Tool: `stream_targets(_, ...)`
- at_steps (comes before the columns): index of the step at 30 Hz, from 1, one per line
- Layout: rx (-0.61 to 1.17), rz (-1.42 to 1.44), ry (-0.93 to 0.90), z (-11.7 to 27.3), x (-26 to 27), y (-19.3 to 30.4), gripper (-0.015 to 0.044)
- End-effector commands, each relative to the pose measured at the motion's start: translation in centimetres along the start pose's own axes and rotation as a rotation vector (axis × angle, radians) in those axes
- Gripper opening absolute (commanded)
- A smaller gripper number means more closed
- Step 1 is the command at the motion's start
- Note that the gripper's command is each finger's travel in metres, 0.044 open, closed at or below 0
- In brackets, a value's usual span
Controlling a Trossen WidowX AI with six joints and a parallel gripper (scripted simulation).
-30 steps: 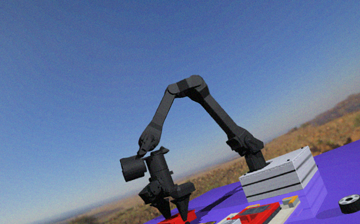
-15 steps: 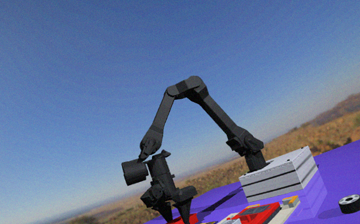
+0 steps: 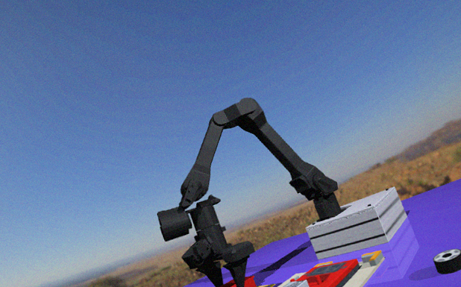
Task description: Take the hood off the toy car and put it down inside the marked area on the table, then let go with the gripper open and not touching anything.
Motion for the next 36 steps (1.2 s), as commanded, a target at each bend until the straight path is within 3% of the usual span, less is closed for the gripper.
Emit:
stream_targets(1, -0.001, 0.003, -0.004, -0.2, 0.1, 0.0, 0.0)
stream_targets(36, 0.0, 0.003, -0.004, -1.9, 0.1, 0.0, 0.0)
Point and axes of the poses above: the point midway between the two fingers, 35 mm back from their tips, its own z axis back along the fingers, its own x axis across the jaws, y = z × x, the point moved 6 cm from there along z, back along the fingers, and after that the axes turned 3 degrees about z, right-handed, at the moved point
